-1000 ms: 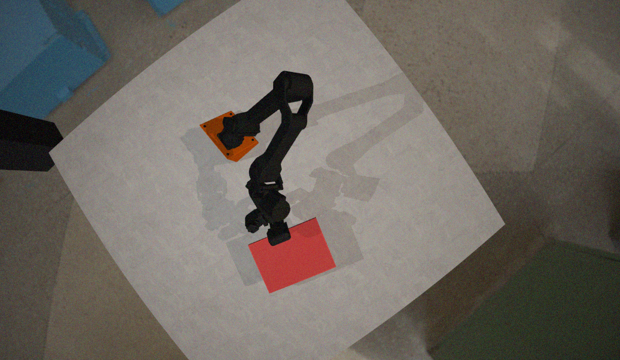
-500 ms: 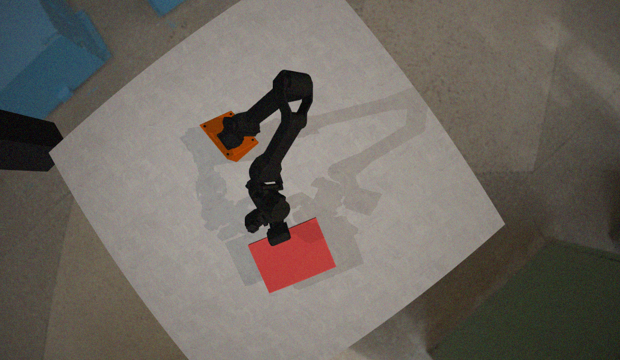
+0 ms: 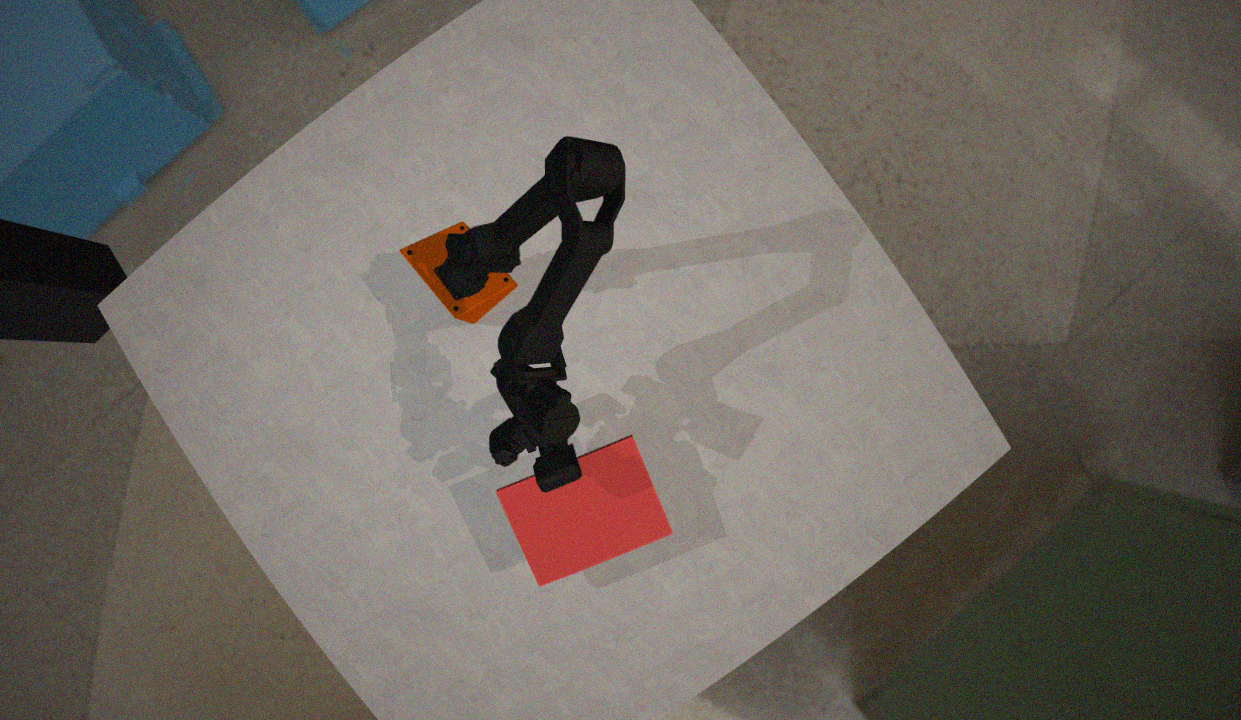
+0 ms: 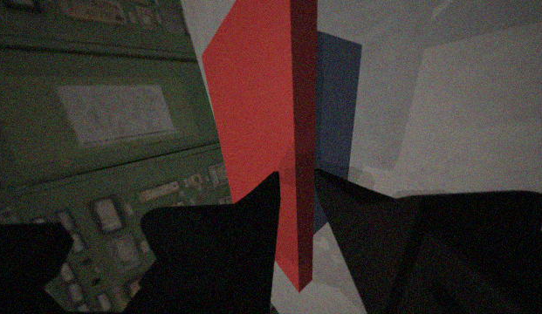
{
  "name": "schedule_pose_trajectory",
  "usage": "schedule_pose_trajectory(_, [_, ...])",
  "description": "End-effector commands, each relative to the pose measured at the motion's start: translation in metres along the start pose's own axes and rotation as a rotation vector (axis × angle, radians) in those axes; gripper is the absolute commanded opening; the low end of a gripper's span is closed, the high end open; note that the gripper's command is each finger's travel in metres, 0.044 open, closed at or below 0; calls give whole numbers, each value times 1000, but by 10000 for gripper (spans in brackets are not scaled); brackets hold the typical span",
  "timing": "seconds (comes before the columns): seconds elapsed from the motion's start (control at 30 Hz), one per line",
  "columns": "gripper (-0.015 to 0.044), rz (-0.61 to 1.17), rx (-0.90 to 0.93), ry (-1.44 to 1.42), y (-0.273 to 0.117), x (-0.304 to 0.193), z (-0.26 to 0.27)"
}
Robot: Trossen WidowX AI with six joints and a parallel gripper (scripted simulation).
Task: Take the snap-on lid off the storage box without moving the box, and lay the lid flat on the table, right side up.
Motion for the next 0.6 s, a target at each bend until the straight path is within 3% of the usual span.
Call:
schedule_pose_trajectory(0.0, [0, 2, 4, -1, -2, 0, 2])
schedule_pose_trajectory(0.57, [0, 2, 4, -1, -4, 0, 5])
Point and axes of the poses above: the point midway between the two fingers, 35 mm back from their tips, its own y axis out along the fingers, its own z axis across the jaws, x = y × z, the point moved 1 cm from there along -y, back along the fingers
